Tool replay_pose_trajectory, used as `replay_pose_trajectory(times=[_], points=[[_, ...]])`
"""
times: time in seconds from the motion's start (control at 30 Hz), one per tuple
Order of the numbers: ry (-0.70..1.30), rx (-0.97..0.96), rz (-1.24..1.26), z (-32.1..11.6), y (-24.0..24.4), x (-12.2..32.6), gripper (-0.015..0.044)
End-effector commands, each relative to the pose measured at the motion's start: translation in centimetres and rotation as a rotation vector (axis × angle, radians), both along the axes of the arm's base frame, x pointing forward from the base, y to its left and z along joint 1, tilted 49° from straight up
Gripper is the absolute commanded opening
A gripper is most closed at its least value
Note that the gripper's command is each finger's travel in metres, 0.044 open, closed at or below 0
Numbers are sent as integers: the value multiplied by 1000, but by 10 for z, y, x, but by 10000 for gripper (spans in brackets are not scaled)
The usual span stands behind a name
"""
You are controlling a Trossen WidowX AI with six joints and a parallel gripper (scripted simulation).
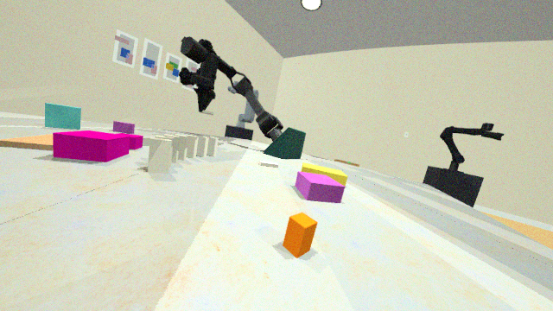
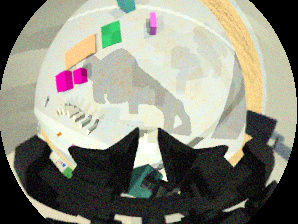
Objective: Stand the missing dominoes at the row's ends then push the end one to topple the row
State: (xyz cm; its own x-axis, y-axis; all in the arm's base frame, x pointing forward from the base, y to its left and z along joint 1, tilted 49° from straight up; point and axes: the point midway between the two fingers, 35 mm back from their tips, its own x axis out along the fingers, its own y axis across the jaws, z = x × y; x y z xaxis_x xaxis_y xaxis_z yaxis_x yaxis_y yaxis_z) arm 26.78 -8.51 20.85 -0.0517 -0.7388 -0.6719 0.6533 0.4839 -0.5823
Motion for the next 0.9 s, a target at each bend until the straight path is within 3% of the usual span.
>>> replay_pose_trajectory(times=[0.0,0.43,0.87], points=[[233,-8,224,40,-30,-11,107],[231,-6,224,39,-30,-11,107],[68,130,253,2,-39,-3,107]])
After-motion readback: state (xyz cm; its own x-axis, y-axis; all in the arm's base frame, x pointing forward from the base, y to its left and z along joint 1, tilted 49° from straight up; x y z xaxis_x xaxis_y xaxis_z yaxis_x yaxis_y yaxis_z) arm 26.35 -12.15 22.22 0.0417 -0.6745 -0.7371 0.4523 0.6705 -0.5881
